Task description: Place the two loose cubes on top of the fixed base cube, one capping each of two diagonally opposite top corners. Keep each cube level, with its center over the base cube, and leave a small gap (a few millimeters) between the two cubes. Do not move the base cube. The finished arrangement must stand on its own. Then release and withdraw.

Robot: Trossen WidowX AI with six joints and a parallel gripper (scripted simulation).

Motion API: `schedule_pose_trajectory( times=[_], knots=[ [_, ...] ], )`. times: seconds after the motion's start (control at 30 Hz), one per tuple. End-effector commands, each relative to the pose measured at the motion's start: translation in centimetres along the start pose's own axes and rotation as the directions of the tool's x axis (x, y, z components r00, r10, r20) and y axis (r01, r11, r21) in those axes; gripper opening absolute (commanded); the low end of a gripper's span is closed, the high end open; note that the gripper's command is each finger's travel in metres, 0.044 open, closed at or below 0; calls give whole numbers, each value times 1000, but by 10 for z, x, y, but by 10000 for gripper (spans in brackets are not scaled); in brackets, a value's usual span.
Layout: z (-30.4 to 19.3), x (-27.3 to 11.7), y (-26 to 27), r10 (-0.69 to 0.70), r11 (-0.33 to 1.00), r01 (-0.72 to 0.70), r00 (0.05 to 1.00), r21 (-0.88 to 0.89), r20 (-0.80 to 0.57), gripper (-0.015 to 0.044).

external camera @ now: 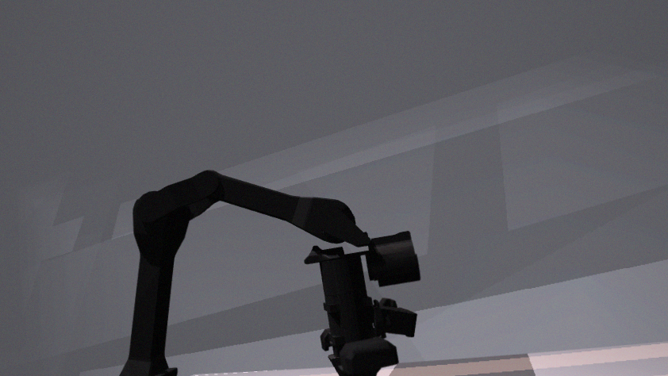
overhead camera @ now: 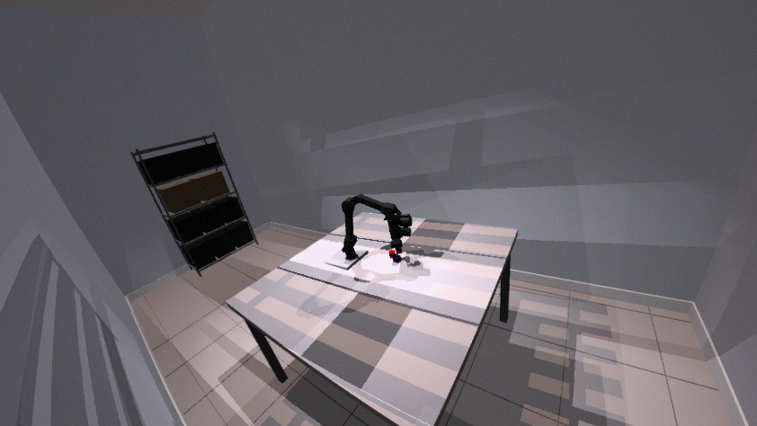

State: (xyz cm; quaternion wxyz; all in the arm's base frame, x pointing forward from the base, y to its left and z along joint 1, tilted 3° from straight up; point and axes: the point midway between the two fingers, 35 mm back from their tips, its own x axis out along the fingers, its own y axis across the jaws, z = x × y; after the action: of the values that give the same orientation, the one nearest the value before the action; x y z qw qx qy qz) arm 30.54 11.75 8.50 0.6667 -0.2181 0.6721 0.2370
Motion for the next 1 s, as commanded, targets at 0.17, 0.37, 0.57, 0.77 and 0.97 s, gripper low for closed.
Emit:
schedule_pose_trajectory(
  times=[0.17, 0.37, 0.57, 0.77, 0.97],
  knots=[
    [0, 18, 0, -14, 999, 14, 1000, -31, -15, 105],
    [0, 18, 0, -14, 999, 14, 1000, -31, -15, 105],
    [0, 19, 0, -14, 999, 14, 1000, -30, -15, 105],
    [0, 19, 0, -14, 999, 14, 1000, -30, -15, 105],
    [0, 19, 0, -14, 999, 14, 1000, -30, -15, 105]
  ],
)
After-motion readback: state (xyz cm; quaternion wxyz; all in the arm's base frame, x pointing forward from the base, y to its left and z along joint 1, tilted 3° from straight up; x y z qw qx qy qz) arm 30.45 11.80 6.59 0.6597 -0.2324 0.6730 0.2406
